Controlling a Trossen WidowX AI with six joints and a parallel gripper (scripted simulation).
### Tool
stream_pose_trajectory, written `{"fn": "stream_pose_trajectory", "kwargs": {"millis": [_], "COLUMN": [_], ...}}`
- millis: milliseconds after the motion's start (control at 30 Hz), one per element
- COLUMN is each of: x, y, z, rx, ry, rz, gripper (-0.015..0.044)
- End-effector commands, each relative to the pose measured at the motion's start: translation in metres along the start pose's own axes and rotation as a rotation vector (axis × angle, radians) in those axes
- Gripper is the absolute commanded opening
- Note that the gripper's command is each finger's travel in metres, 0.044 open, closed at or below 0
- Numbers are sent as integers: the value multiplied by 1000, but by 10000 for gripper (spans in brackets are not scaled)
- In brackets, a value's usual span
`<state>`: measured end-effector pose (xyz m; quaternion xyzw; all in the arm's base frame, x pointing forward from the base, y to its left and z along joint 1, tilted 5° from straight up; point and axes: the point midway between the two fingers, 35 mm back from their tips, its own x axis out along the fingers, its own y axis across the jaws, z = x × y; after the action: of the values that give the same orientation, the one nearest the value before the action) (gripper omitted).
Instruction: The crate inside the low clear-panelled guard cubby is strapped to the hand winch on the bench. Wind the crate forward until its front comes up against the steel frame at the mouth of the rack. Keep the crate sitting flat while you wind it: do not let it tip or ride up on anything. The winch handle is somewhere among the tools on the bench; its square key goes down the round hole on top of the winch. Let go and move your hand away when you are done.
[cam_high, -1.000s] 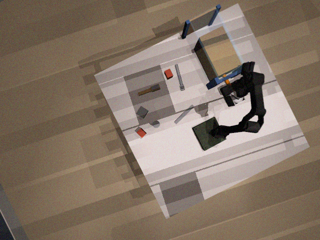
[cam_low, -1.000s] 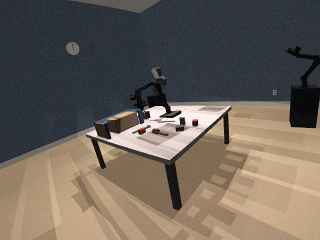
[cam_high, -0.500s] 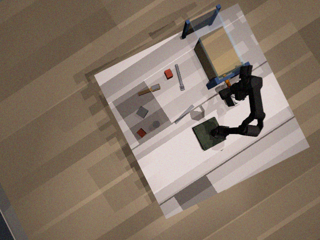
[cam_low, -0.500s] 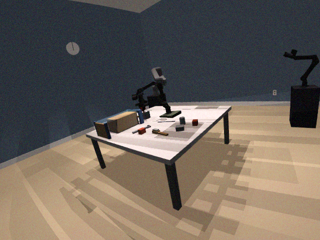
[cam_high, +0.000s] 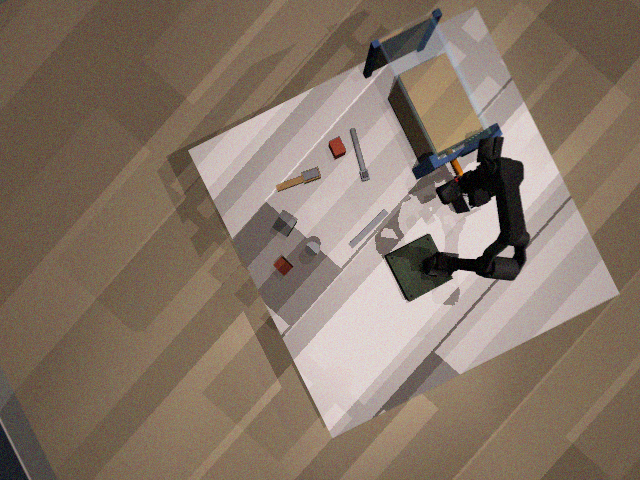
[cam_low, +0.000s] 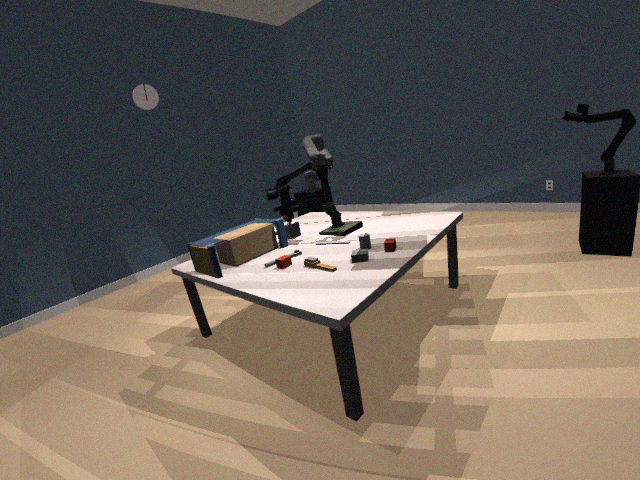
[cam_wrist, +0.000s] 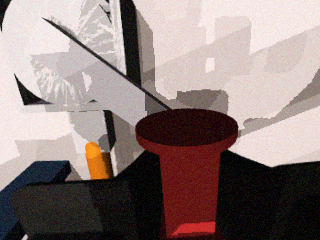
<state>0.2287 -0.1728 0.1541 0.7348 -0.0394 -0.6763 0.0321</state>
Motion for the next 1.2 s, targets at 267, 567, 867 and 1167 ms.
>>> {"fn": "stream_pose_trajectory", "kwargs": {"millis": [267,567,867,1167], "x": [0,0,-1,-1], "y": [-14,-18,-21,-22], "z": [22,32,44,54], "rx": [8,8,8,8], "ry": [-24,-25,-26,-27], "rz": [-16,-16,-16,-16], "gripper": [0,0,0,0]}}
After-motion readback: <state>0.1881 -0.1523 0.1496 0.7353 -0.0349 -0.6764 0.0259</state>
